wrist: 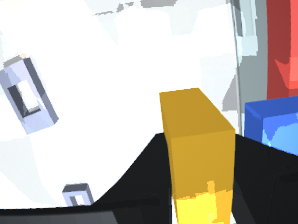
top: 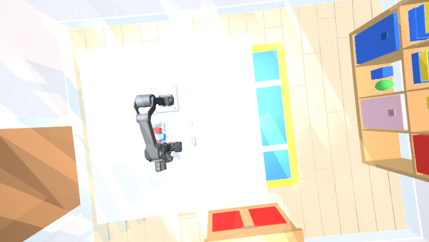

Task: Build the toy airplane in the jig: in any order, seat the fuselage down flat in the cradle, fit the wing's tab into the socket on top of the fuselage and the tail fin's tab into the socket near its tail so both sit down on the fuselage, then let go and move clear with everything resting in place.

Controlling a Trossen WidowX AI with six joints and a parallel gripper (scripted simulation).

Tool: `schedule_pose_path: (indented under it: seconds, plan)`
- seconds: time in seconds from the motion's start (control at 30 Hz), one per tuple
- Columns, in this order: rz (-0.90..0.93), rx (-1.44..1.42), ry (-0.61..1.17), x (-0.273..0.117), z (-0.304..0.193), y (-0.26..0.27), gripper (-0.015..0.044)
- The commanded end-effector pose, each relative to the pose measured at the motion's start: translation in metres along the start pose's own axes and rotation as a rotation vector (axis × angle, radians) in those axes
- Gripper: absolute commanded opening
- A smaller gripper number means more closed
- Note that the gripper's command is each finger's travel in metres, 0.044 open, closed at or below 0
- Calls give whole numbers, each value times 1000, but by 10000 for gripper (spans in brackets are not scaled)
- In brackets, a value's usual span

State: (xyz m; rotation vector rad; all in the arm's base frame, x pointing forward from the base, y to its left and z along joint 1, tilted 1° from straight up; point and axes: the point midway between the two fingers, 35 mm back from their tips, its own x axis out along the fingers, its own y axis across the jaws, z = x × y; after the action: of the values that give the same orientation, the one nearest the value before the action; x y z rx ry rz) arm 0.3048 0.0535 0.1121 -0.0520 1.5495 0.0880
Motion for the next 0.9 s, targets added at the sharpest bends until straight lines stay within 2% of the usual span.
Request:
schedule_pose_path:
  seconds: [0.0,0.87]
  plan:
    - [-4,-3,-2,3,8,-11,0]
    - [-13,-6,-2,18,35,-83,0]
